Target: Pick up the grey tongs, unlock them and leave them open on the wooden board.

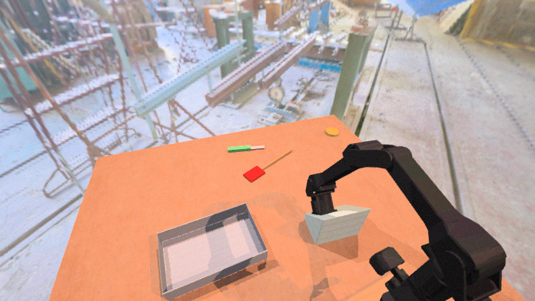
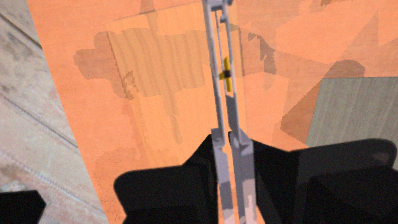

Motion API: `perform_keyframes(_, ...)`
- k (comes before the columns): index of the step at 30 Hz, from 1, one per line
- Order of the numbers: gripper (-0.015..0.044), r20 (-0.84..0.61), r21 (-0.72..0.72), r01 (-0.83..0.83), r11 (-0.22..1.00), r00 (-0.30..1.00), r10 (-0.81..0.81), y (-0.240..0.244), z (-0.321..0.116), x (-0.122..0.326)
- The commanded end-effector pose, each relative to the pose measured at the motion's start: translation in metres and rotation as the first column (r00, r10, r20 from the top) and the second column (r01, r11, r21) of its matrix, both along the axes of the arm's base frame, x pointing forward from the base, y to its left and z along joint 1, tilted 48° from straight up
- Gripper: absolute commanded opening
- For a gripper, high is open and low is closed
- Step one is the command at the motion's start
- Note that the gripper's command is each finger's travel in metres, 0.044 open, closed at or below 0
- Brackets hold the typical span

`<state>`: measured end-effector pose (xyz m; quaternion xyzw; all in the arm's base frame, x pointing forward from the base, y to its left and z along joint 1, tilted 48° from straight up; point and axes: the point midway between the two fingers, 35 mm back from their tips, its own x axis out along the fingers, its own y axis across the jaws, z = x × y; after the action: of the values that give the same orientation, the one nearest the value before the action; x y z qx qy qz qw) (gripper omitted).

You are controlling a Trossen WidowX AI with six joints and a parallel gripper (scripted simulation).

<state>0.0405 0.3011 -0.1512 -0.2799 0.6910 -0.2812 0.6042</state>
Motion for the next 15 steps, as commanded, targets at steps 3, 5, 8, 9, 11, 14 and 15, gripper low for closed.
perform_keyframes(3, -0.015, -0.015, 0.022, 0.006, 1.0, 1.0, -0.006, 0.006, 0.002, -0.002)
perform_keyframes(5, -0.015, -0.015, 0.022, 0.006, 1.0, 1.0, -0.006, 0.006, 0.002, -0.002)
perform_keyframes(8, -0.015, -0.015, 0.022, 0.006, 1.0, 1.0, -0.006, 0.004, 0.0, -0.002)
perform_keyframes(9, -0.015, -0.015, 0.022, 0.006, 1.0, 1.0, -0.006, 0.003, -0.001, -0.002)
perform_keyframes(11, -0.015, -0.015, 0.022, 0.006, 1.0, 1.0, -0.006, 0.002, -0.004, -0.002)
perform_keyframes(14, -0.015, -0.015, 0.022, 0.006, 1.0, 1.0, -0.005, -0.001, -0.008, -0.003)
perform_keyframes(15, -0.015, -0.015, 0.022, 0.006, 1.0, 1.0, -0.005, -0.002, -0.009, -0.003)
